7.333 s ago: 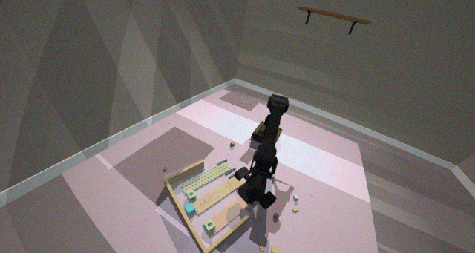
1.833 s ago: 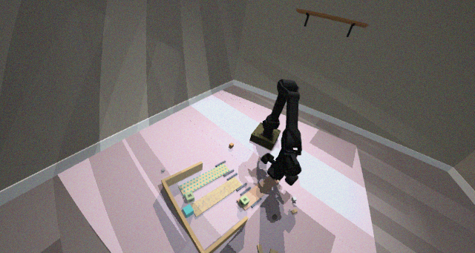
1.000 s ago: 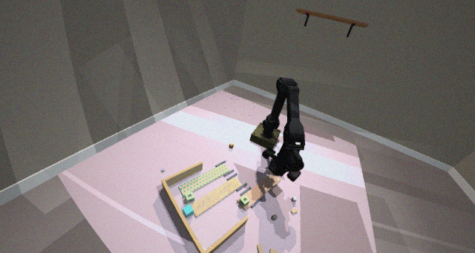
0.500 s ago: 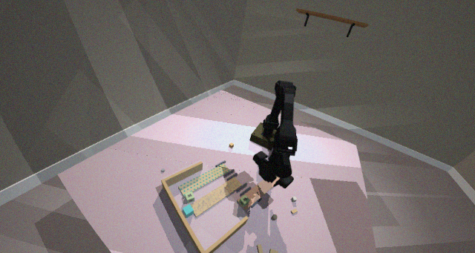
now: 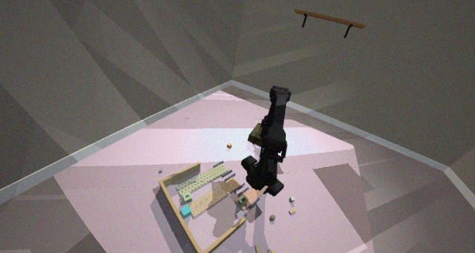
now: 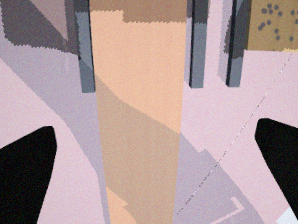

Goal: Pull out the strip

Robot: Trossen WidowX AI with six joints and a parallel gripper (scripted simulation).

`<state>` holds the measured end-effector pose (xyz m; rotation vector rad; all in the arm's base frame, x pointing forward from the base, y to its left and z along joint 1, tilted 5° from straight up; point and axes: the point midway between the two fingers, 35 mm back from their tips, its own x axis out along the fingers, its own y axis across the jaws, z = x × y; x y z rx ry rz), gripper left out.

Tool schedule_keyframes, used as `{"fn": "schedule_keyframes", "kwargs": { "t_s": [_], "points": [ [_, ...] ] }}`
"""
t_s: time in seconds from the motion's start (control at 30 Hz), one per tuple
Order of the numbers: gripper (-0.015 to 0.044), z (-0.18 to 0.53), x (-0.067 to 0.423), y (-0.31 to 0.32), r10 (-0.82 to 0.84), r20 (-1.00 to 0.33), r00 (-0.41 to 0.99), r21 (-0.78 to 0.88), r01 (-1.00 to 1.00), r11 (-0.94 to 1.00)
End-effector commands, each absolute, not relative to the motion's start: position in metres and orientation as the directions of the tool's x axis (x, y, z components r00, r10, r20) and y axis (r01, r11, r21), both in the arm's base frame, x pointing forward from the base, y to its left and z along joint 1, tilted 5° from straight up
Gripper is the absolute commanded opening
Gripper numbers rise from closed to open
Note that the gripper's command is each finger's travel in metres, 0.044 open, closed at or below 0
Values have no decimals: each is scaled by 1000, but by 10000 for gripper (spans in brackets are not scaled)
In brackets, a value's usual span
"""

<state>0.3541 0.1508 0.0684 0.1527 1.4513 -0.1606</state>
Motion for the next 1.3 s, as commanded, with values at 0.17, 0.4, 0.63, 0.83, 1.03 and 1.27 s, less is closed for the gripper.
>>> {"fn": "schedule_keyframes", "kwargs": {
  "t_s": [0.17, 0.4, 0.63, 0.83, 1.03, 1.27],
  "points": [
    [440, 76, 388, 145, -14, -994, 113, 9, 198, 980],
    [440, 83, 417, 141, -14, -993, 115, 9, 198, 980],
    [361, 83, 430, 140, -14, -993, 116, 9, 198, 980],
    [250, 73, 432, 140, -14, -993, 117, 9, 198, 980],
    [250, 64, 433, 140, -14, -993, 117, 9, 198, 980],
    [250, 52, 435, 140, -14, -993, 117, 9, 198, 980]
  ]
}}
